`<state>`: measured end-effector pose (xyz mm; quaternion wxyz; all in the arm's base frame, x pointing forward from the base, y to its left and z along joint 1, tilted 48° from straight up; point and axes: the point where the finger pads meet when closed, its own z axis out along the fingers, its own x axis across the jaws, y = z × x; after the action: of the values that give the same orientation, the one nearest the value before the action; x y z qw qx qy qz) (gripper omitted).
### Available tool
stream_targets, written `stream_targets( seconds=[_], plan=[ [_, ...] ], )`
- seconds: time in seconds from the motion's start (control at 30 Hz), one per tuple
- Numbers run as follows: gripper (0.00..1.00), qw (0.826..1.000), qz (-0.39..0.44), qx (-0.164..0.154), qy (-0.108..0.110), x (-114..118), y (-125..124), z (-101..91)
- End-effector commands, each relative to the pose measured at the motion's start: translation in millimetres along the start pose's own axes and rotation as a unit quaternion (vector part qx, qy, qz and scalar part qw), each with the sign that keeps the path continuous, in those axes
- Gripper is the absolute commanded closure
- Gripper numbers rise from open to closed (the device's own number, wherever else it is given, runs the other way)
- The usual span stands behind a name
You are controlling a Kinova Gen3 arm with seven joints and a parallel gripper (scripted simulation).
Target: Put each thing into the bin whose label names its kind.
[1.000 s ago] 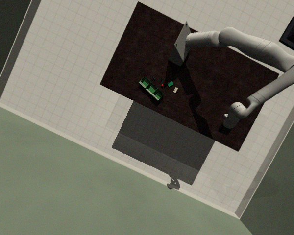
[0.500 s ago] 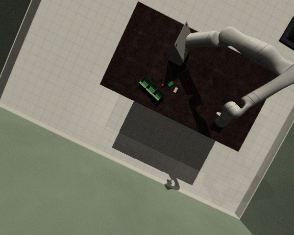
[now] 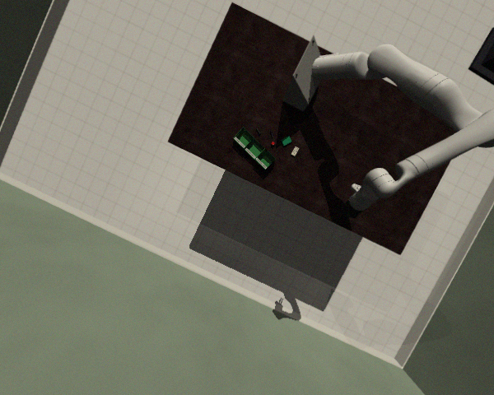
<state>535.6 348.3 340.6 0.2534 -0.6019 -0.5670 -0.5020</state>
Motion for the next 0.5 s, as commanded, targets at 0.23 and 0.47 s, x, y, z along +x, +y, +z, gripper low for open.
stream_targets(
  seconds=[0.23, 0.47],
  plan=[
    [0.69, 1.000, 0.002, 0.008, -0.029, -56.1, 7.1, -21.4],
    [0.69, 0.998, -0.003, 0.023, -0.050, -89.7, 5.4, -37.5]
  ],
)
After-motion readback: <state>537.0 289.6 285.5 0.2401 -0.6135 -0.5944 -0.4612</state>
